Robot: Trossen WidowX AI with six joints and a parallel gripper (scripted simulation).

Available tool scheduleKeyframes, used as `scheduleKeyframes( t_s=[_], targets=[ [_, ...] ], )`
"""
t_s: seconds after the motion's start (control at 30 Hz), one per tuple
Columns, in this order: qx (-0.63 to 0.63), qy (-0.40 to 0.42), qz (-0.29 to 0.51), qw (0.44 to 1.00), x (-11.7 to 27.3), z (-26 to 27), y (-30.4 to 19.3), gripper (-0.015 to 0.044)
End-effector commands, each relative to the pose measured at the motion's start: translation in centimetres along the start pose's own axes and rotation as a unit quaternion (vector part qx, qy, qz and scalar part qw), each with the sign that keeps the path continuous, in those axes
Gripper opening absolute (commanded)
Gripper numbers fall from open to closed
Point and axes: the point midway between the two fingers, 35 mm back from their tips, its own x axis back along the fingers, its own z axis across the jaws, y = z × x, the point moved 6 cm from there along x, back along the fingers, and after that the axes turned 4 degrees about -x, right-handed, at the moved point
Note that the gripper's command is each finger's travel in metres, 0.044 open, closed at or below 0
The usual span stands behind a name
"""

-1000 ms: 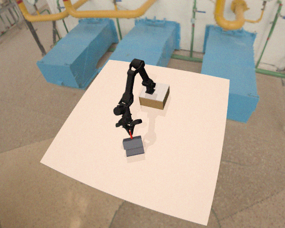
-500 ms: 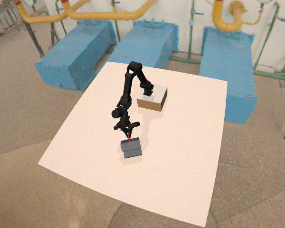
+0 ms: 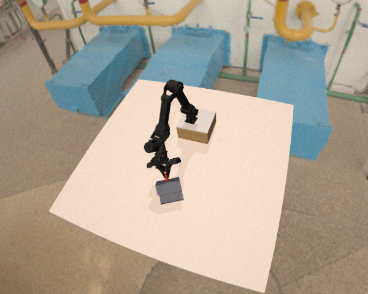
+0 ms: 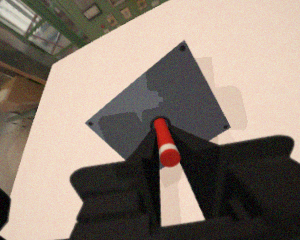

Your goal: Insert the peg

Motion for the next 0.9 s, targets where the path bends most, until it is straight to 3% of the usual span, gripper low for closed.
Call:
scheduleKeyframes(
  t_s=[0.0,0.5,0.87],
  targets=[
    [0.0,0.0,0.0,1.0,0.0,0.0,0.0,0.0053],
    [0.0,0.0,0.0,1.0,0.4,0.0,0.1,0.044],
    [-0.001,-0.002,0.001,1.0,1.9,-0.1,0.3,0.044]
  ],
)
